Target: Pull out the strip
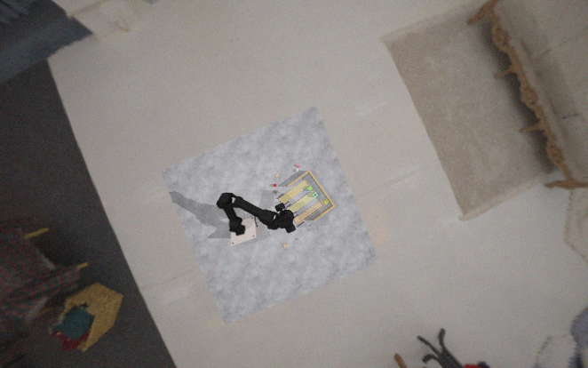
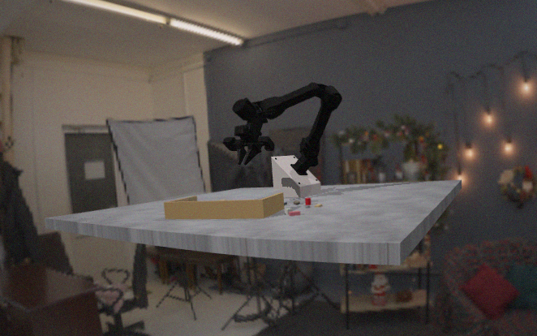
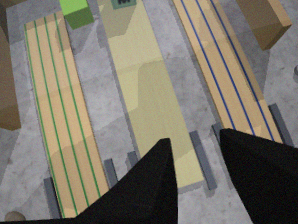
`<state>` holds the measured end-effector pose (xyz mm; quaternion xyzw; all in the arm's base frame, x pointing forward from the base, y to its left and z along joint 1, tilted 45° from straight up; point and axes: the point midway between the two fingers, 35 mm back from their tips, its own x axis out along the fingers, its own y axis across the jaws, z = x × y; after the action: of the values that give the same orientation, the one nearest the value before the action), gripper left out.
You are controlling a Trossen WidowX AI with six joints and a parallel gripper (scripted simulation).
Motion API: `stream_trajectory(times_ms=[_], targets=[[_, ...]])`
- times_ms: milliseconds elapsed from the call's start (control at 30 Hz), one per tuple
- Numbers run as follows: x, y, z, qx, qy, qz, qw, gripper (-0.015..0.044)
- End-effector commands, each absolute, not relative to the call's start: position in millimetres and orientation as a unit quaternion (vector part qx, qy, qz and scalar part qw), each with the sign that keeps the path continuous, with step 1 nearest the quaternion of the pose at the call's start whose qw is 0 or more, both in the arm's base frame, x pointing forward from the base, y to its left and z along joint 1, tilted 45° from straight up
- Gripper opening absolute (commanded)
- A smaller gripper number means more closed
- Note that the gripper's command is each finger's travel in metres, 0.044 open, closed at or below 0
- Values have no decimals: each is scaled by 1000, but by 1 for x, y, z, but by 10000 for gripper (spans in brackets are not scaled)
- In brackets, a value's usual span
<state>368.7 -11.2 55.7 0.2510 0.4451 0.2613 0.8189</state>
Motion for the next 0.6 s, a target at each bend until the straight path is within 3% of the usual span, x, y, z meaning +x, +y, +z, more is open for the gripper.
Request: stream_trajectory(times_ms=[0, 300, 567], targets=[[376, 8, 37, 210, 501, 305, 782, 6], [377, 38, 10, 143, 613, 391, 672, 0], [377, 40, 8, 142, 615, 392, 669, 0]])
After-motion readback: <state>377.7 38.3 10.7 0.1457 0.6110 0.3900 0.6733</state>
